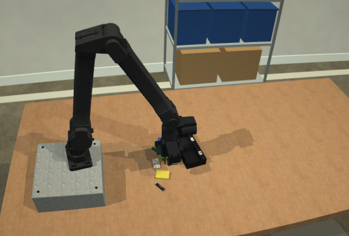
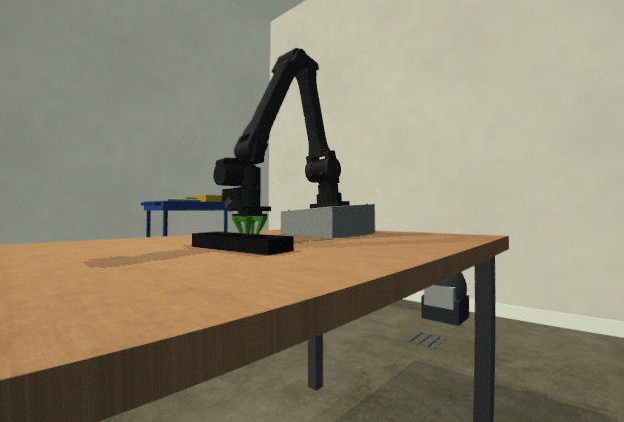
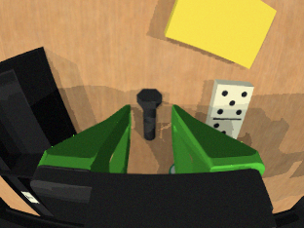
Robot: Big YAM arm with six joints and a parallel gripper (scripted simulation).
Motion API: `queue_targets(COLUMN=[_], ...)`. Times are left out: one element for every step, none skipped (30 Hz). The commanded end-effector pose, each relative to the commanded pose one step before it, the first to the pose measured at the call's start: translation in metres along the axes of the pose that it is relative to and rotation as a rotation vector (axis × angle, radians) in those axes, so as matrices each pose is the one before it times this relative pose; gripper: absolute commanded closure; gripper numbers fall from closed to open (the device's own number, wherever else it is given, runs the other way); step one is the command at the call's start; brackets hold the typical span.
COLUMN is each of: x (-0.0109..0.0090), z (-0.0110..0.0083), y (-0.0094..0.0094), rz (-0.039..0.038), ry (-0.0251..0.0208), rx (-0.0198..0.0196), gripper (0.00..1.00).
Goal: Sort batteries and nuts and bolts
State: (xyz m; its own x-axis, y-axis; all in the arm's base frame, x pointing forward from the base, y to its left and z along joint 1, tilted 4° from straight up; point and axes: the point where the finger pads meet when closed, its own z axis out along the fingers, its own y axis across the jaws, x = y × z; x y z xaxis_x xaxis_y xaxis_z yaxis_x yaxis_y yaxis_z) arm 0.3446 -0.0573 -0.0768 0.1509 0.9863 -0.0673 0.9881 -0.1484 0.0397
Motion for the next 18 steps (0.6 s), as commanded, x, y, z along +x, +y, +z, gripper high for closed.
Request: queue_targets(x=[-0.00352, -0.00004, -0.00004, -0.00004, -0.00003, -0.00025, 0.00000, 0.00003, 0.00003, 0.00001, -0.00002, -0.00003, -0.00003, 0.00000, 0.00000, 0.00004, -0.00001, -0.00002], z=[-0.00360, -0.00045, -0.00045, -0.00045, -0.00043, -0.00034, 0.00011, 0.00046, 0.00052, 0.00020, -0.00027, -0.00037, -0.00037, 0.00000, 0.00000, 0.00077, -0.00013, -0.00027], y=[0.00224, 0.00022, 0.00021, 0.00021, 0.00020, 0.00007, -0.00020, -0.00045, -0.00049, -0.00026, 0.00008, 0.00015, 0.00015, 0.00000, 0.00000, -0.00065, -0.00002, 0.00008], rz=[-0.00520, 0.00011, 0.00012, 0.00011, 0.00010, 0.00057, -0.00002, -0.00010, -0.00011, -0.00004, 0.00007, 0.00009, 0.00009, 0.00000, 0.00000, -0.00015, 0.00004, 0.00007], ry=[-0.00379, 0.00001, 0.00000, 0.00001, 0.00000, -0.00004, 0.00000, -0.00001, -0.00001, 0.00000, 0.00000, 0.00000, 0.00000, 0.00000, 0.00000, -0.00001, 0.00000, 0.00000], rx=[-0.02345, -0.00134, -0.00133, -0.00134, -0.00126, -0.00111, 0.00045, 0.00154, 0.00172, 0.00067, -0.00084, -0.00115, -0.00114, 0.00000, 0.00000, 0.00241, -0.00040, -0.00086], gripper=[0.71, 1.00, 1.00, 1.00, 1.00, 1.00, 1.00, 1.00, 1.00, 1.00, 1.00, 1.00, 1.00, 1.00, 1.00, 1.00, 1.00, 1.00])
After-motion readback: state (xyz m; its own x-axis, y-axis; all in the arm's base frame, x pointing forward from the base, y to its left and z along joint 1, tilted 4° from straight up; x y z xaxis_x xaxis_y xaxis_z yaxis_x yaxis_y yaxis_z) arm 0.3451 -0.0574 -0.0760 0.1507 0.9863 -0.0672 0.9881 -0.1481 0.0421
